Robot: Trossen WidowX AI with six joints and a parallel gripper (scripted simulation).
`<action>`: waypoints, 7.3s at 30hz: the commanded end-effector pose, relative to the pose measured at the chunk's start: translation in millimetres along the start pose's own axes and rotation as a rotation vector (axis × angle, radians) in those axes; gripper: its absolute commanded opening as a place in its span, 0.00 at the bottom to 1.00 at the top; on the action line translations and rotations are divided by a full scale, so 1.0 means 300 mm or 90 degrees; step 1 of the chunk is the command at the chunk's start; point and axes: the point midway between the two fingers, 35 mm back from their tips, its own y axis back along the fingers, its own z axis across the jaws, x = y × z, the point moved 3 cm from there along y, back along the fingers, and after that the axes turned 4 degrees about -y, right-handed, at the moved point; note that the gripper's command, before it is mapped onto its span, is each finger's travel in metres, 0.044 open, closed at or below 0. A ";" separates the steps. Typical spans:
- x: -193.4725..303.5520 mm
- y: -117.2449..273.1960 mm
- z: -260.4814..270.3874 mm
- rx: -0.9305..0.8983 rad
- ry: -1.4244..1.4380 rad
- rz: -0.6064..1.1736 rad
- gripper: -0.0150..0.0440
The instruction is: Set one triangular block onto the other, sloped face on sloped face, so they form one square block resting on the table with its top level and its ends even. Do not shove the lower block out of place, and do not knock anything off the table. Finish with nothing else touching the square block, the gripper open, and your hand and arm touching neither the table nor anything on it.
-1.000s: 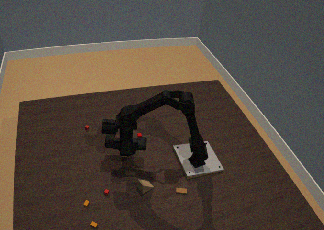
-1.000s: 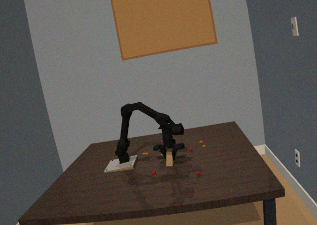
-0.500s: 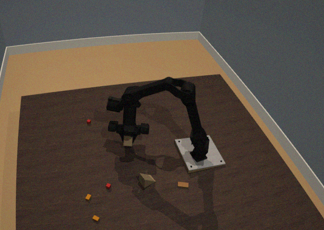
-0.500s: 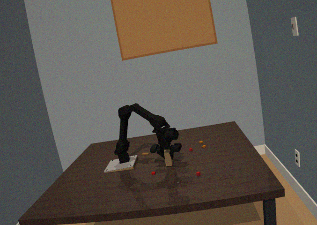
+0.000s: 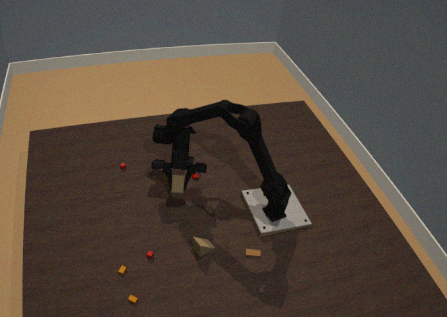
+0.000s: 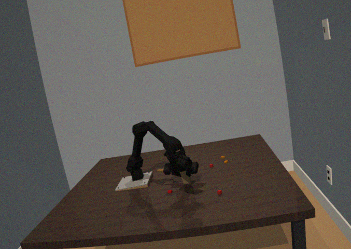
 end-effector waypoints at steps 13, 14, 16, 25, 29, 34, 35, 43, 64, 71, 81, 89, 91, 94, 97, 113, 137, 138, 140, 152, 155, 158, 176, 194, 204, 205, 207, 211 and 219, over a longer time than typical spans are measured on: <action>0.054 0.013 -0.002 -0.009 -0.001 -0.107 0.52; 0.054 0.013 -0.002 -0.009 -0.001 -0.107 0.57; 0.054 0.013 -0.002 -0.009 -0.001 -0.107 0.65; 0.054 0.013 -0.002 -0.009 -0.001 -0.107 1.00; 0.054 0.013 -0.002 -0.009 -0.001 -0.107 1.00; 0.013 0.071 -0.003 0.006 -0.017 -0.103 1.00; -0.019 0.115 0.000 0.017 -0.029 -0.101 1.00; -0.153 0.280 0.031 0.060 -0.075 -0.096 1.00; -0.321 -0.100 0.018 0.064 0.003 0.899 1.00; -0.321 -0.100 0.018 0.064 0.003 0.899 1.00; -0.111 -0.142 -0.010 0.064 0.002 0.899 1.00; -0.004 -0.158 -0.007 0.064 0.003 0.903 1.00; -0.003 -0.157 -0.005 0.064 0.003 0.903 1.00; -0.002 -0.156 -0.003 0.064 0.003 0.903 1.00; -0.002 -0.156 -0.003 0.064 0.003 0.903 1.00; -0.002 -0.156 -0.003 0.064 0.003 0.903 1.00; -0.006 -0.154 -0.006 0.067 0.001 0.901 0.96; -0.006 -0.154 -0.006 0.067 0.001 0.901 0.91; -0.006 -0.154 -0.006 0.067 0.001 0.901 0.82; -0.006 -0.154 -0.006 0.067 0.001 0.901 0.49; -0.006 -0.154 -0.006 0.067 0.001 0.901 0.39; -0.012 -0.146 -0.008 0.067 0.001 0.901 0.25; -0.180 0.081 -0.001 0.068 0.001 0.901 0.25; -0.166 0.122 0.009 0.096 -0.086 0.825 0.25; -0.133 0.152 0.010 0.150 -0.251 0.677 0.25; -0.131 0.155 0.010 0.155 -0.268 0.662 0.25; -0.127 0.162 0.010 0.165 -0.301 0.631 0.25; -0.121 0.178 0.009 0.182 -0.368 0.569 0.25; -0.115 0.215 0.007 0.211 -0.498 0.442 0.25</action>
